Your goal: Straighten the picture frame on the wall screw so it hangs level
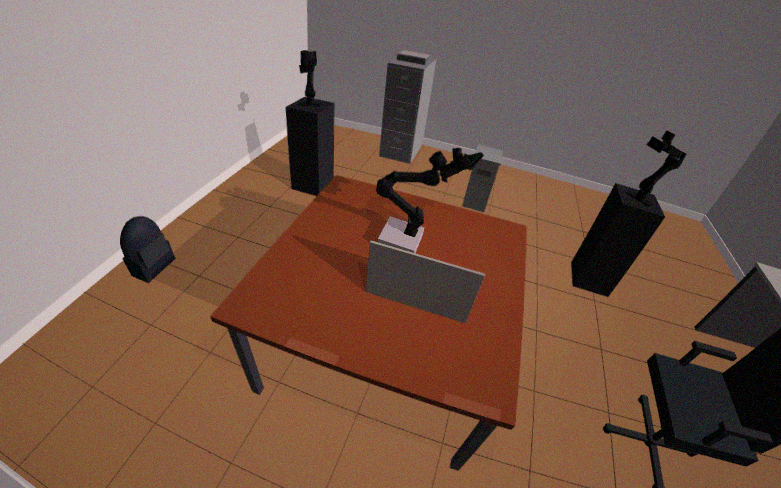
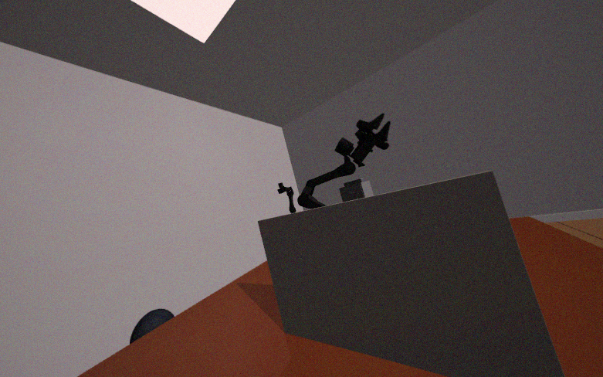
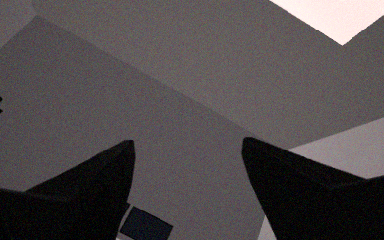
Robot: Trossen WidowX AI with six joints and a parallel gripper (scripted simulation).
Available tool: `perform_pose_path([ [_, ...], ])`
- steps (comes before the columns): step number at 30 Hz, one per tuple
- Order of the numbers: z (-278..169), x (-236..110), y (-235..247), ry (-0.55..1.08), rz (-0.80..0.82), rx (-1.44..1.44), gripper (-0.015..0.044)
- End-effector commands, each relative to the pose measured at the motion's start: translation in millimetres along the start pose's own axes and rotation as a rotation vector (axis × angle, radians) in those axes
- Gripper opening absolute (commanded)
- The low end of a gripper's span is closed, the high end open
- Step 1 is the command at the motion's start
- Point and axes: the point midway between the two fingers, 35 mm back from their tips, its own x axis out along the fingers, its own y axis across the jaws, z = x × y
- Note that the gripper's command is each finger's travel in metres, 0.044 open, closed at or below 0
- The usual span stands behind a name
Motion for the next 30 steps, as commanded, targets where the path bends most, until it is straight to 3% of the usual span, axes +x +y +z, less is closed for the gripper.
perform_pose_path([
  [1,-77.1,-18.9,-12.0,0.233,-0.251,0.373,0.0260],
  [9,-140.2,-58.5,-29.4,0.325,-0.598,0.704,0.0260],
  [16,-184.3,-108.2,-45.3,0.275,-0.954,0.944,0.0260],
  [23,-214.3,-167.9,-58.7,0.086,-1.311,1.113,0.0260],
  [30,-228.9,-234.3,-67.0,-0.247,-1.619,1.195,0.0260],
])
